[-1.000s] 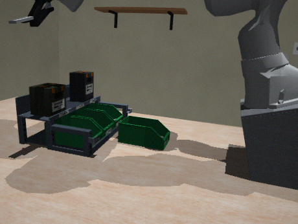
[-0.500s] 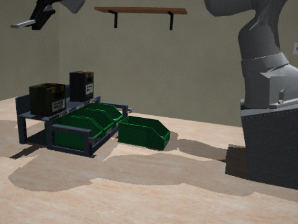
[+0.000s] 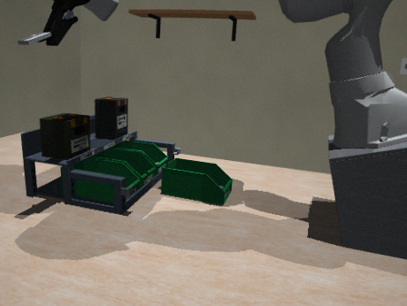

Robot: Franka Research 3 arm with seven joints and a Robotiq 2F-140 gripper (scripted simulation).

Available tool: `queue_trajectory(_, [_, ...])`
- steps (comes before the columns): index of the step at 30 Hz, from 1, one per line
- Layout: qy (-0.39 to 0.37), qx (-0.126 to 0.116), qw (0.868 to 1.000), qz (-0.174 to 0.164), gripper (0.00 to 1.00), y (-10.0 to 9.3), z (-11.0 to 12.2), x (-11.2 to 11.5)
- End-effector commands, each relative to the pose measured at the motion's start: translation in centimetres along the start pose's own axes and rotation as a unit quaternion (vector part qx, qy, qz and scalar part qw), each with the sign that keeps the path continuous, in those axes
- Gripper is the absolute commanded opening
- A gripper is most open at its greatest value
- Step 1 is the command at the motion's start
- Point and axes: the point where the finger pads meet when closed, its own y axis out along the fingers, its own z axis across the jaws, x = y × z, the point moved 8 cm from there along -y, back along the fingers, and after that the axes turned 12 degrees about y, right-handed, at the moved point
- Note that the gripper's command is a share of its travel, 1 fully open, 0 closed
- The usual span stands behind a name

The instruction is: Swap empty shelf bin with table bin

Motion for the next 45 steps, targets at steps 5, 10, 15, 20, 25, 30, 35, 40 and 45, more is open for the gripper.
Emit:
queue_trajectory(5, [-0.001, -0.017, 1.0, -0.006, 1.0, 0.2, -1.3, -0.3])
queue_trajectory(10, [-0.001, -0.017, 1.0, -0.006, 1.0, 0.2, -1.3, -0.3])
queue_trajectory(15, [-0.001, -0.017, 1.0, -0.006, 1.0, 0.2, -1.3, -0.3])
queue_trajectory(20, [0.0, -0.031, 0.999, -0.008, 1.0, 0.5, -2.3, -0.6])
queue_trajectory(25, [0.0, -0.031, 0.999, -0.008, 1.0, 0.5, -2.3, -0.6])
queue_trajectory(30, [0.0, -0.031, 0.999, -0.008, 1.0, 0.5, -2.3, -0.6])
queue_trajectory(35, [0.001, -0.045, 0.999, -0.011, 1.0, 0.7, -3.4, -1.0])
queue_trajectory(40, [0.001, -0.045, 0.999, -0.011, 1.0, 0.7, -3.4, -1.0])
queue_trajectory(45, [0.001, -0.059, 0.998, -0.013, 1.0, 0.9, -4.4, -1.4])
